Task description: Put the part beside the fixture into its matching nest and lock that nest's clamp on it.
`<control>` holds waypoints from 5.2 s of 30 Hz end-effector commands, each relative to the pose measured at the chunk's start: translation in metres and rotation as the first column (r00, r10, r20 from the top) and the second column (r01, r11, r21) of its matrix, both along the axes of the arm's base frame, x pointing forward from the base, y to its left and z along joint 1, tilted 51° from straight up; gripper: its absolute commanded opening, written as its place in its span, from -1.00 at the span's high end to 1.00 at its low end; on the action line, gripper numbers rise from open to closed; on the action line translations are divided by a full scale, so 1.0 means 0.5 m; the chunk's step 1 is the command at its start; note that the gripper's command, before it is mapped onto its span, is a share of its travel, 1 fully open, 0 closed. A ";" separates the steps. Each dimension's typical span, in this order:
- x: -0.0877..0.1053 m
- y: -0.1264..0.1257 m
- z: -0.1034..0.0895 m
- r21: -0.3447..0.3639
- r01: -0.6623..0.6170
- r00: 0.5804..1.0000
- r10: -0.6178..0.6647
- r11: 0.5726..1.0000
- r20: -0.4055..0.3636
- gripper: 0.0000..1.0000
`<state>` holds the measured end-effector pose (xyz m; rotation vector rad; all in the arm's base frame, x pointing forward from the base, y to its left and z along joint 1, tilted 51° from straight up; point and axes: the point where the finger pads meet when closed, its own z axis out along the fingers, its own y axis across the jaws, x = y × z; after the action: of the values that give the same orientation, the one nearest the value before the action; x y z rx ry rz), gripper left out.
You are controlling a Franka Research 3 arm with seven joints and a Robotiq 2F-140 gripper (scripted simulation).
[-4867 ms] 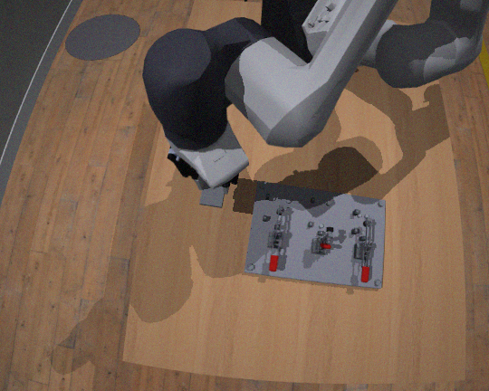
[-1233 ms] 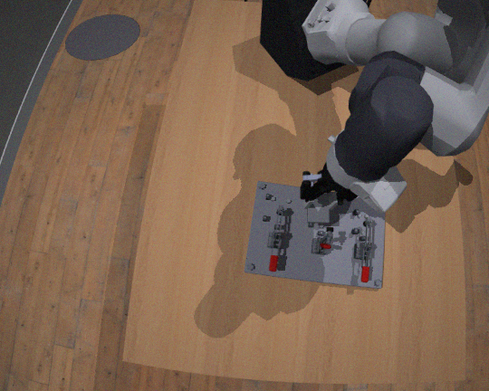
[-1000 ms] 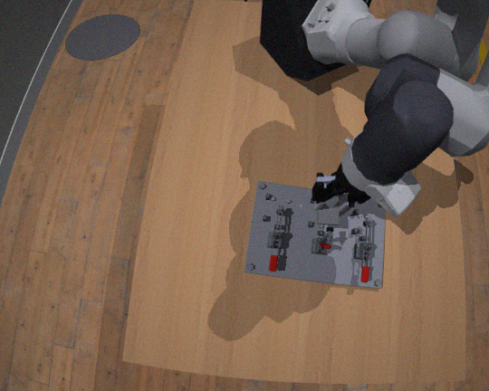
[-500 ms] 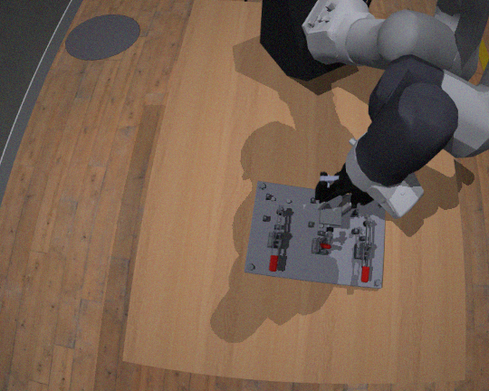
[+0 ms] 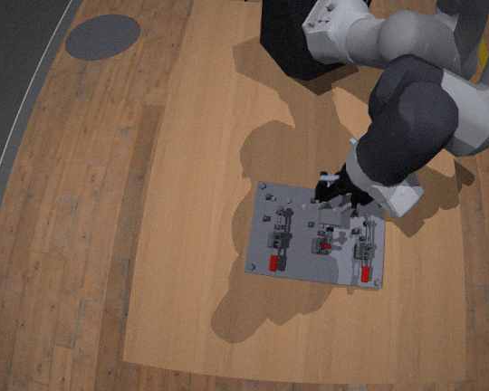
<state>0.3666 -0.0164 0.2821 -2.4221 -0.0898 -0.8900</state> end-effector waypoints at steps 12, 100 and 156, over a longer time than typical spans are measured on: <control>-0.002 0.003 -0.002 0.016 0.023 1.000 -0.023 1.000 -0.010 1.00; -0.004 0.005 -0.002 0.016 0.024 1.000 -0.023 1.000 -0.010 1.00; 0.061 0.059 -0.066 0.016 0.023 1.000 -0.023 1.000 -0.010 1.00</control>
<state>0.3940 0.0132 0.2478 -2.4219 -0.0909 -0.8748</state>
